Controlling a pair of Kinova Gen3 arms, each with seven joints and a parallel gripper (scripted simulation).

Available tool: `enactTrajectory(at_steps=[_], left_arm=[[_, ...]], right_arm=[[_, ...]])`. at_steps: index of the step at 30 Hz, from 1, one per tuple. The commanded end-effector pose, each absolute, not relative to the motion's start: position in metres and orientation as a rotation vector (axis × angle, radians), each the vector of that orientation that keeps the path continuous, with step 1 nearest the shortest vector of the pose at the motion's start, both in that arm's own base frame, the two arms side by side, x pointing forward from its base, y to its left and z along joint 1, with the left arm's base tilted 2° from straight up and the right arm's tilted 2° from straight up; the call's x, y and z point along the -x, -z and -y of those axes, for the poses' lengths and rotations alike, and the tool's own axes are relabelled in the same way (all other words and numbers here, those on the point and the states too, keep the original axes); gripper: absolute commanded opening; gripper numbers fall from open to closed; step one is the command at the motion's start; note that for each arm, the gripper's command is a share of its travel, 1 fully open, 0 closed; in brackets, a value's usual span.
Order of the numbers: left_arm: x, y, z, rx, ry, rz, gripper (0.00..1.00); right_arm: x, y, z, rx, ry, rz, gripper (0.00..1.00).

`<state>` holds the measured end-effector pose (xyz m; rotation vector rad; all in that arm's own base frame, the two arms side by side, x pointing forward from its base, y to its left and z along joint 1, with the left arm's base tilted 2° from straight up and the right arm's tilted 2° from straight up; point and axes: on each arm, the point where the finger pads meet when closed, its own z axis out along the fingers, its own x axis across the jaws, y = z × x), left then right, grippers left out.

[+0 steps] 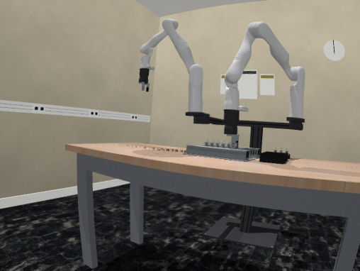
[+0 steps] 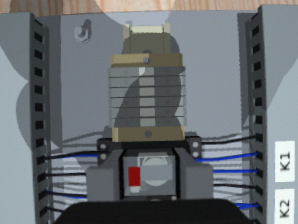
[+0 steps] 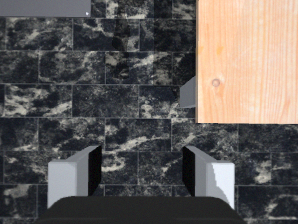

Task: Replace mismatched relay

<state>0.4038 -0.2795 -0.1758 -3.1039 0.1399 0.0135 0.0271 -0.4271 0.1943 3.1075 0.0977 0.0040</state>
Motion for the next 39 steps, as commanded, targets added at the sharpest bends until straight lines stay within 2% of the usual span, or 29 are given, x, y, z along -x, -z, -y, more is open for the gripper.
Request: enactTrajectory(at_steps=[1,39], left_arm=[[-0.4049,0.1744,0.2805,3.106,-0.005,-0.140,0.00],[-0.4039,0.1741,0.2804,3.107,0.053,-0.141,0.00]], right_arm=[[-0.0271,-0.1950,0.4275,-3.106,-0.005,-0.098,1.00],[-0.0271,-0.1950,0.4275,-3.106,-0.005,-0.098,1.00]])
